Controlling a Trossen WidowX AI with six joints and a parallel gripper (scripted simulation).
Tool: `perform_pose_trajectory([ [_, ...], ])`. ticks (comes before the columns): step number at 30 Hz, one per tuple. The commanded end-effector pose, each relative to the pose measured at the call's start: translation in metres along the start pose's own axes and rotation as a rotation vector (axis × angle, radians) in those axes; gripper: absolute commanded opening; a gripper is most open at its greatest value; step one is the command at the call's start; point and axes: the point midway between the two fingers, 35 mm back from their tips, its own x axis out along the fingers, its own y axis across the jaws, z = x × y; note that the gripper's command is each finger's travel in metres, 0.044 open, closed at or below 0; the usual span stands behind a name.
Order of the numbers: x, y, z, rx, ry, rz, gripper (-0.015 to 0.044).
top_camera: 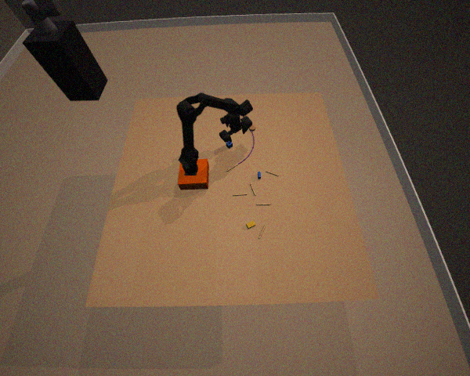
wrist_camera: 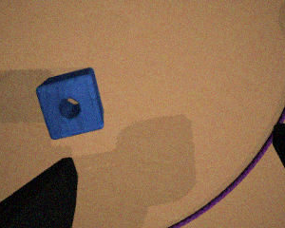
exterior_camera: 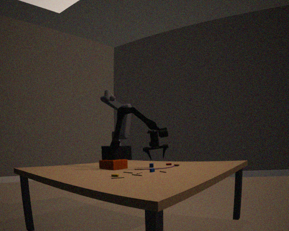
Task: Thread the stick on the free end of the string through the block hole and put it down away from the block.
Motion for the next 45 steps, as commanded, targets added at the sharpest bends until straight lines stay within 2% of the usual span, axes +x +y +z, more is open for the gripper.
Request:
perform_pose_trajectory([
  [1, 0.000, 0.040, 0.015, -0.177, 0.028, 0.120, 0.0440],
  [16, 0.000, 0.040, 0.015, -0.177, 0.028, 0.120, 0.0440],
  [18, 0.000, 0.040, 0.016, -0.111, 0.032, 0.119, 0.0440],
  [35, -0.009, 0.040, 0.017, 1.555, 0.121, 0.062, 0.0440],
  [45, -0.012, 0.040, 0.017, 2.123, 0.147, 0.028, 0.0440],
])
